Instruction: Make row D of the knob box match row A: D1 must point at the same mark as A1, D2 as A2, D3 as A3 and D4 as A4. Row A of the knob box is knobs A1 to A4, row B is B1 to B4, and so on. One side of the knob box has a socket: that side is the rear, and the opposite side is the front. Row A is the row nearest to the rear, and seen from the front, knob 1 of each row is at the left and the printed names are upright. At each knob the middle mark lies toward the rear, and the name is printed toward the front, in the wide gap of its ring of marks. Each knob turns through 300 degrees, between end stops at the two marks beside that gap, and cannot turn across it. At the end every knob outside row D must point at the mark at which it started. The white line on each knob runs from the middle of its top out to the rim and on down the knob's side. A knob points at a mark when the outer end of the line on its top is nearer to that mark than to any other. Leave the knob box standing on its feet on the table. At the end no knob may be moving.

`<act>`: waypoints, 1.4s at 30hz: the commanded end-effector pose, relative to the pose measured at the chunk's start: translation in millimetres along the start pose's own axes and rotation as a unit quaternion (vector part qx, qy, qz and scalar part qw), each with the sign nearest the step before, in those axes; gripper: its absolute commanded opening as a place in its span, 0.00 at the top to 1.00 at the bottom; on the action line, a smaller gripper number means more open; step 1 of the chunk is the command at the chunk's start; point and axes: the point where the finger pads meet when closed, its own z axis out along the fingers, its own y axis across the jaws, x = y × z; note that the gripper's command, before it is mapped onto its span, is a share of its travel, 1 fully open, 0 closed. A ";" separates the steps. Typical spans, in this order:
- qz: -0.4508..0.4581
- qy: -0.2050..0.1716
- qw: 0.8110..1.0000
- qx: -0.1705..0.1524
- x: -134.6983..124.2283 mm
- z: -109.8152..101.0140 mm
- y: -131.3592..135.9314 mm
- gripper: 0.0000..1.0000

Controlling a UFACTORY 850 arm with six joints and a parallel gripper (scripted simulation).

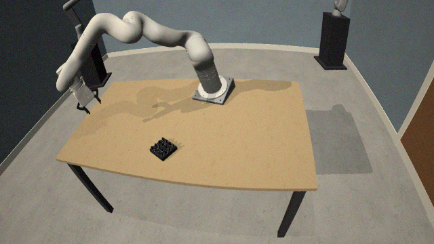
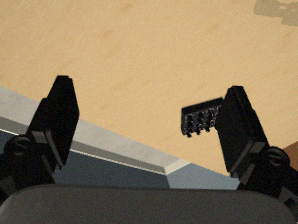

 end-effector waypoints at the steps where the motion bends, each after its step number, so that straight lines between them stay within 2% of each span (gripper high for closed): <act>1: -0.062 0.015 0.998 0.010 -33.4 21.4 -6.7 0.00; 10: -0.176 0.038 0.983 0.015 -93.9 62.2 -6.1 0.00; 12: -0.176 0.038 0.983 0.015 -93.9 62.2 -6.1 0.00; 13: -0.214 0.046 0.976 0.017 -113.6 75.4 -3.3 0.00; 20: -0.296 0.062 0.953 0.021 -155.5 103.5 6.9 0.00; 27: -0.385 0.079 0.919 0.024 -199.8 133.5 24.7 0.00; 29: -0.385 0.079 0.919 0.024 -199.8 133.5 24.7 0.00; 30: -0.423 0.086 0.902 0.026 -217.8 145.7 34.3 0.00; 33: -0.451 0.092 0.887 0.027 -231.0 154.8 42.3 0.00; 42: -0.564 0.112 0.818 0.032 -281.4 190.2 81.8 0.00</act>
